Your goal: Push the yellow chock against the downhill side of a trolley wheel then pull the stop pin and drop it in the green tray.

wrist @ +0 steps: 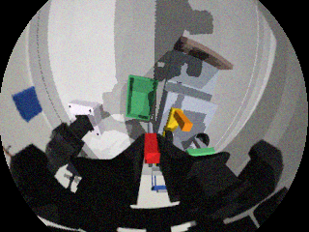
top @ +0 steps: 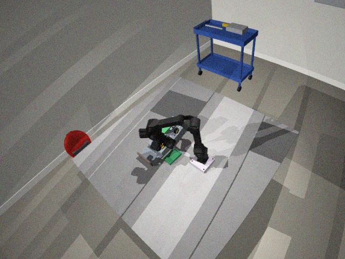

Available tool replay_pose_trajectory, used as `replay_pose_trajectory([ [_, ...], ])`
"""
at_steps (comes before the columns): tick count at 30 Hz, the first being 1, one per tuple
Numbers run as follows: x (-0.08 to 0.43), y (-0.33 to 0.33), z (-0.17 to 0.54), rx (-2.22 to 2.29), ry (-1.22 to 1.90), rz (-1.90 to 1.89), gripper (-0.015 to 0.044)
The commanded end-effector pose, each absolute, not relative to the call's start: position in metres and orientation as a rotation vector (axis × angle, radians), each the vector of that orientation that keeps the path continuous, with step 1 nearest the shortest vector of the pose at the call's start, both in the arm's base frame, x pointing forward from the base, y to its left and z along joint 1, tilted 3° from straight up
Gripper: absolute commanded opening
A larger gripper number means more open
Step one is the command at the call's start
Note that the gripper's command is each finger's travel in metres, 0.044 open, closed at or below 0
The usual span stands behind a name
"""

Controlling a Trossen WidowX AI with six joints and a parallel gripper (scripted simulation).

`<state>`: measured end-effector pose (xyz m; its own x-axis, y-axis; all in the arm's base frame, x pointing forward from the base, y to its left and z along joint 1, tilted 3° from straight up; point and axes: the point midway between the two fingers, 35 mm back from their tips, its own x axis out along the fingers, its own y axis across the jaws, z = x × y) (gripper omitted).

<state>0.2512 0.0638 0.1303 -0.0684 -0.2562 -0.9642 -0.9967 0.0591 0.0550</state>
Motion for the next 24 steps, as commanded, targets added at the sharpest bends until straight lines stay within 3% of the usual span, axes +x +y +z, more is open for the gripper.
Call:
replay_pose_trajectory([
  [1, 0.2493, 0.0629, 0.1302, -1.39, 1.404, 1.183, 0.0],
  [24, 0.2481, 0.0579, 0.1303, -1.771, 0.871, 1.762, 0.0],
])
